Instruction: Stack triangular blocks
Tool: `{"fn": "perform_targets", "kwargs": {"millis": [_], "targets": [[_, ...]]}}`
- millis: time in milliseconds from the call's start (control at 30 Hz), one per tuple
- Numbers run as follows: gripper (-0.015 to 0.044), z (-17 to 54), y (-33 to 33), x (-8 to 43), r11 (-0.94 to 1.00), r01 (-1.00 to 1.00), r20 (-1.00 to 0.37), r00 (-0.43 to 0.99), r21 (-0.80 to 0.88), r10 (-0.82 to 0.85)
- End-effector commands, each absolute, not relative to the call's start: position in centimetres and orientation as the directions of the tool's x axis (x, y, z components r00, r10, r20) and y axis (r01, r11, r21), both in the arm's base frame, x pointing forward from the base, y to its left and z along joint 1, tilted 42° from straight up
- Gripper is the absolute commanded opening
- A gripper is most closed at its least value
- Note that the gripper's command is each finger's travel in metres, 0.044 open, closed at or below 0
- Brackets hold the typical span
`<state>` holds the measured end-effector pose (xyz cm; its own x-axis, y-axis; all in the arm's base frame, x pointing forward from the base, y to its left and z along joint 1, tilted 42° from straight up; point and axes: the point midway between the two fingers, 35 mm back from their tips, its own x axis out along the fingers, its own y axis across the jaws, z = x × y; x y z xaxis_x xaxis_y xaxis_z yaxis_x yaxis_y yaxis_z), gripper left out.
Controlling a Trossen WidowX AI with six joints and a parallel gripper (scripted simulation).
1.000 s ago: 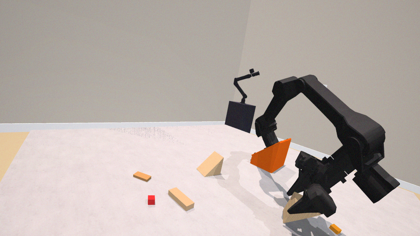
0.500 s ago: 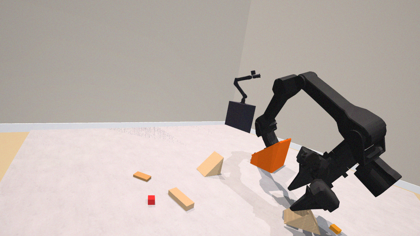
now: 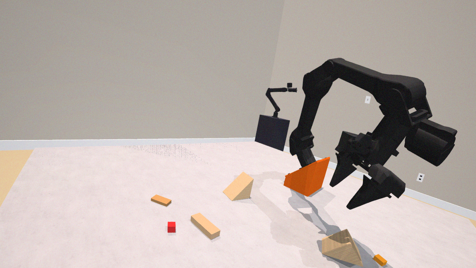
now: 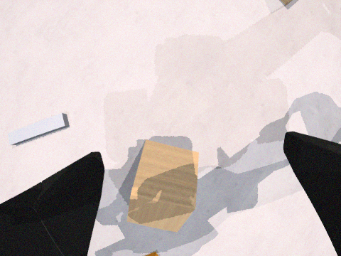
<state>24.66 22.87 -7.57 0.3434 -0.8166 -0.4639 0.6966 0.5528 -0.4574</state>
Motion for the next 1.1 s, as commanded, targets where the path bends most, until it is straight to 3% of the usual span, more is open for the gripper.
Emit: {"fn": "perform_targets", "kwargs": {"millis": [0, 167, 367, 733, 1067], "targets": [[0.0440, -7.8, 21.3, 25.2, 0.584, 0.469, -0.552, 0.222, -0.662, -0.804], [0.0440, -8.4, 19.7, 25.4, 0.655, 0.093, -0.650, 0.083, -0.750, -0.755], [0.0440, -9.0, 18.2, 25.7, 0.720, -0.370, -0.758, -0.059, -0.588, -0.649], [0.0440, -9.4, 17.0, 26.2, 0.639, -0.748, -0.868, -0.184, -0.181, -0.461], [0.0440, -9.3, 16.3, 26.9, 0.321, -0.936, -0.932, -0.237, 0.144, -0.273]]}}
